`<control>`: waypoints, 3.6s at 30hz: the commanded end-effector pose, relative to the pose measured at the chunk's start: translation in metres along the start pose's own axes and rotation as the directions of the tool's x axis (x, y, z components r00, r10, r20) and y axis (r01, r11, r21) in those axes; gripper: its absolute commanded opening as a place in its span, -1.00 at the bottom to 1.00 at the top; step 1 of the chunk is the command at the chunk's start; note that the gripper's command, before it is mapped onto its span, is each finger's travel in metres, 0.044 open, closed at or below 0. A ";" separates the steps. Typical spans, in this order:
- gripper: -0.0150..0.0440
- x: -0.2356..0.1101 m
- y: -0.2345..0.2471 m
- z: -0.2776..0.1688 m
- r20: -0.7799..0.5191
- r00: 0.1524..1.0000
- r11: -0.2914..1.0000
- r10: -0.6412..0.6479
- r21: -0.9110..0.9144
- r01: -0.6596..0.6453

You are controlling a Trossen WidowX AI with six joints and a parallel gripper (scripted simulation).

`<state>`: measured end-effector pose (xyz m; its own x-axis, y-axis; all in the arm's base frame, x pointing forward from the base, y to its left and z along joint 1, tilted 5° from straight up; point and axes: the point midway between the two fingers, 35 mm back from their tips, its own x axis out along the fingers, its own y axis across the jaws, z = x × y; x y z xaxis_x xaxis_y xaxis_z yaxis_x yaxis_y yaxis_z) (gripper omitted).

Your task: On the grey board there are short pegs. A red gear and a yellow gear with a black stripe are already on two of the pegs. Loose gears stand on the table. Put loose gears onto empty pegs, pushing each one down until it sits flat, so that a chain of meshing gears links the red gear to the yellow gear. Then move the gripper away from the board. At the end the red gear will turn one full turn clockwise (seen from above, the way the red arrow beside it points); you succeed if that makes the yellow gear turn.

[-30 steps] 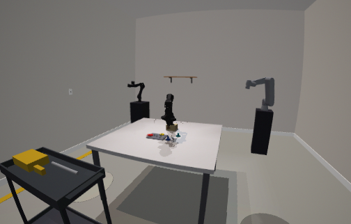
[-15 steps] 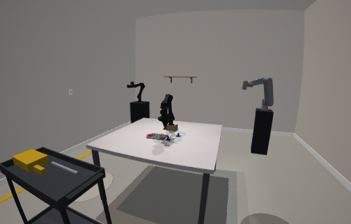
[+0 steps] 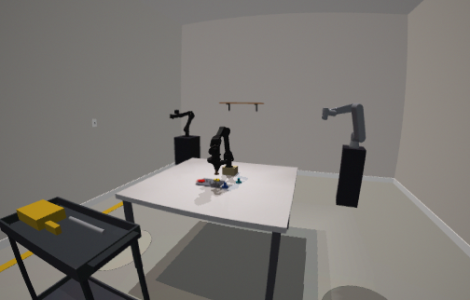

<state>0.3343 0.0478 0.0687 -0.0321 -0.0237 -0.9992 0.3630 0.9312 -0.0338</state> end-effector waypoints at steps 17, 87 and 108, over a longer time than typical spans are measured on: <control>-0.49 0.017 -0.047 0.019 0.002 1.000 1.000 -0.017 -0.010 0.017; -0.49 0.032 -0.097 0.031 -0.004 1.000 0.999 -0.025 -0.022 0.025; -0.49 0.059 -0.099 0.031 -0.004 1.000 0.983 -0.025 -0.182 0.024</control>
<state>0.3268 -0.0559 0.0178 -0.0388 -0.0415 -0.9984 0.1600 0.9860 -0.0472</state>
